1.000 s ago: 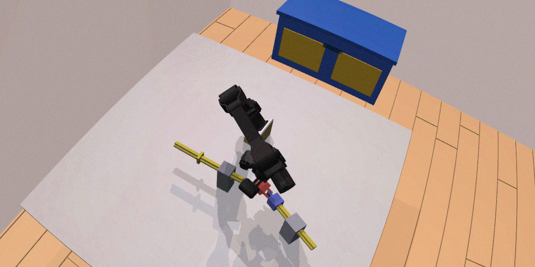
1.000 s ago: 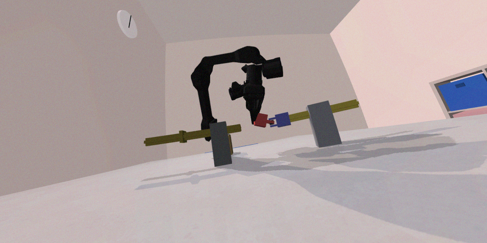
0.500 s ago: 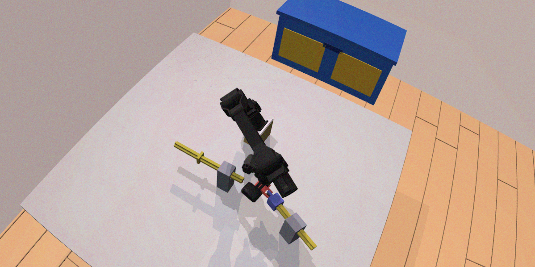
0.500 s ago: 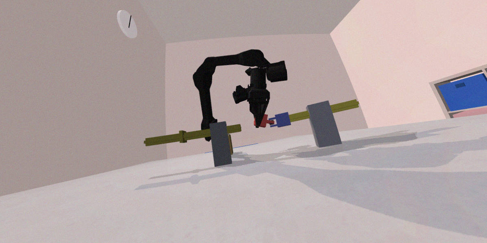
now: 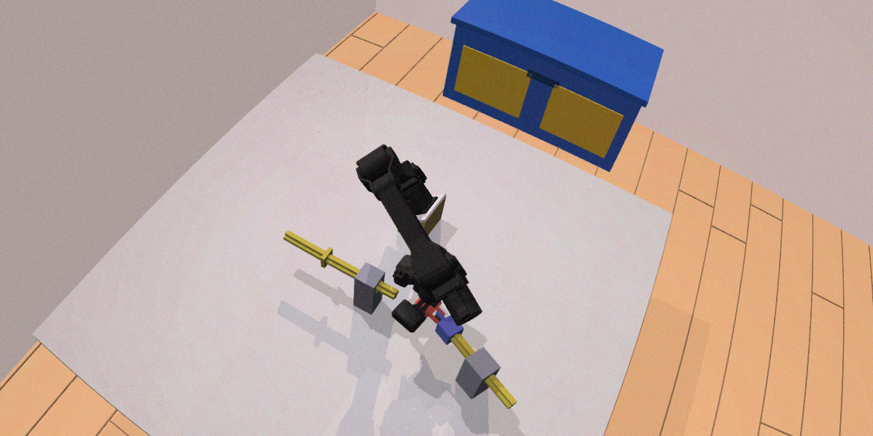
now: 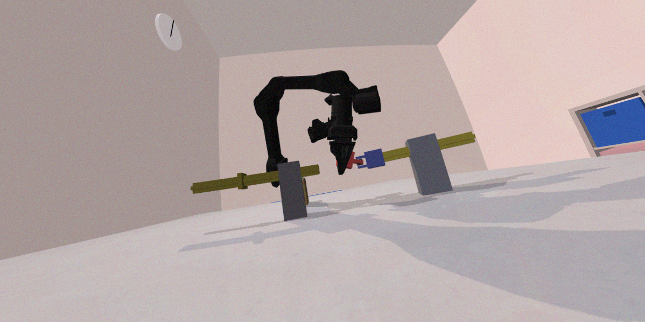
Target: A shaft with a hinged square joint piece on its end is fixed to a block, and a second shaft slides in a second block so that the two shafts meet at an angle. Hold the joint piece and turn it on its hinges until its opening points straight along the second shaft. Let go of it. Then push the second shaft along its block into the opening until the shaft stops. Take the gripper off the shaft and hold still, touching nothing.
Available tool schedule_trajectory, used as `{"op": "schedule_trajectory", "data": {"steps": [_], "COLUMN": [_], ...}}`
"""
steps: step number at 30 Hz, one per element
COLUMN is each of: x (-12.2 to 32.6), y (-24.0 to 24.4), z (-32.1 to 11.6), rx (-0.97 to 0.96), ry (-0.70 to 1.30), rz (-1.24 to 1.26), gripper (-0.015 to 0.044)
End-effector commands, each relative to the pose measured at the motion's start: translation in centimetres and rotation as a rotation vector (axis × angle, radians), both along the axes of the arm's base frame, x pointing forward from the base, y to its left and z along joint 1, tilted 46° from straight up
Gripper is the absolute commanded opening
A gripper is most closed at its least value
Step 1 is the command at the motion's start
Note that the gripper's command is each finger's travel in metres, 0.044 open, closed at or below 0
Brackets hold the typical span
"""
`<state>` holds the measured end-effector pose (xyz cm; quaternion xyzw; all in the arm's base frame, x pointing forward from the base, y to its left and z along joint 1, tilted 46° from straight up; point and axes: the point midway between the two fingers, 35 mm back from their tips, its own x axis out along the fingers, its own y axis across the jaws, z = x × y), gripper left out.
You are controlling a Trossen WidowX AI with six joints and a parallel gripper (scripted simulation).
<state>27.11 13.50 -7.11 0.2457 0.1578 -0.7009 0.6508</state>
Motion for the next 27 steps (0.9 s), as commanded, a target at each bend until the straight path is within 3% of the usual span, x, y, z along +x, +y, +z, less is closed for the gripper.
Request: {"op": "schedule_trajectory", "data": {"steps": [1,3,27], "x": [0.05,0.05,0.05], "y": [-0.04,-0.04,-0.04], "z": [-0.01,-0.01,-0.01], "rx": [0.0,0.0,0.0], "ry": [0.0,0.0,0.0], "rz": [0.004,0.004,0.004], "gripper": [0.023,0.0182,0.0182]}}
